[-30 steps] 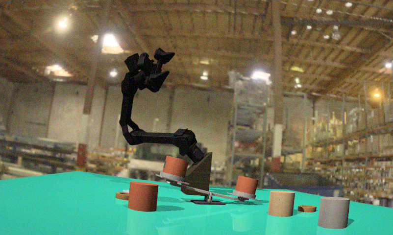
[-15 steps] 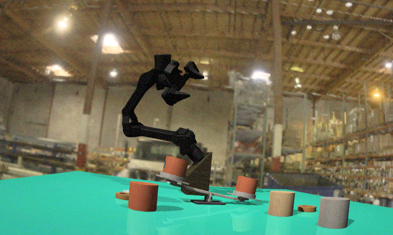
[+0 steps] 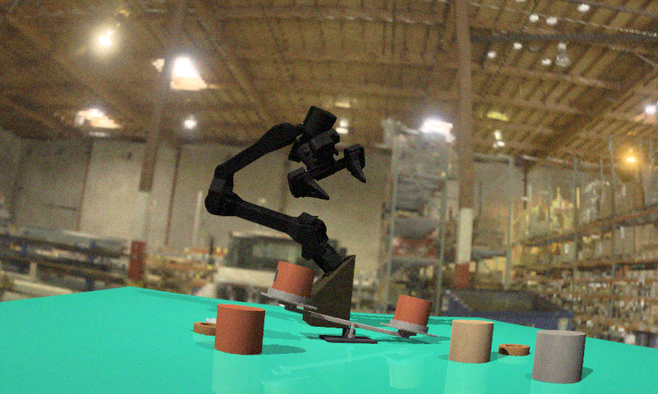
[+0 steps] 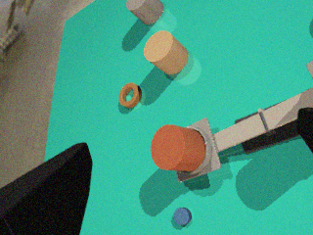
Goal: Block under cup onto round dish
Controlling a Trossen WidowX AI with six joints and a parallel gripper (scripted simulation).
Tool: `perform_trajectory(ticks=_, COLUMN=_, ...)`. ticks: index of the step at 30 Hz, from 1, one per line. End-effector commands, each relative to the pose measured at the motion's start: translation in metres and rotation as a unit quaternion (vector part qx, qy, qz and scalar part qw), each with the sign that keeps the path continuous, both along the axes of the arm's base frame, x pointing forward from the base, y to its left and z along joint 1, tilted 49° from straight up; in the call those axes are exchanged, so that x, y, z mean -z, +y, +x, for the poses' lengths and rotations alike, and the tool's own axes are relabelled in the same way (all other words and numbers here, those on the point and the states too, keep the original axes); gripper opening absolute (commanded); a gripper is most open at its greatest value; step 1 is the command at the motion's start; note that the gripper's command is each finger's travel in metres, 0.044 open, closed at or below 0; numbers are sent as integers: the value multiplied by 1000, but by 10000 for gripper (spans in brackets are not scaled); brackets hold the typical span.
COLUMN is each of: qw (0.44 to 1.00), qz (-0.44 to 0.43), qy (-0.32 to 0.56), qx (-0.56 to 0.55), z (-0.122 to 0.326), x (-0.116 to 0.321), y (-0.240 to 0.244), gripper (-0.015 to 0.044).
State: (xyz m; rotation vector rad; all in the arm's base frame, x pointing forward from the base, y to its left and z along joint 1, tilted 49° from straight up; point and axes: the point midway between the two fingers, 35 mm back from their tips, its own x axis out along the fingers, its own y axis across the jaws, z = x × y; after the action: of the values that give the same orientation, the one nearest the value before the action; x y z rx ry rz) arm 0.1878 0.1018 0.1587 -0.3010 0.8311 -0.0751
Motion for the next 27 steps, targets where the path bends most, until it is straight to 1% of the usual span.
perform_trajectory(ticks=1, qw=998, qz=-63, qy=5, qx=-1, z=-4, x=16, y=-10, gripper=440)
perform_trajectory(ticks=12, qw=969, qz=-245, qy=8, qx=-28, z=-15, x=50, y=-41, gripper=440)
perform_trajectory(ticks=14, qw=963, qz=-267, qy=7, qx=-33, z=-16, x=52, y=-45, gripper=440)
perform_trajectory(ticks=21, qw=964, qz=-263, qy=8, qx=-23, z=-15, x=53, y=-44, gripper=440)
perform_trajectory(ticks=27, qw=974, qz=-222, qy=18, qx=53, z=-6, x=60, y=-37, gripper=440)
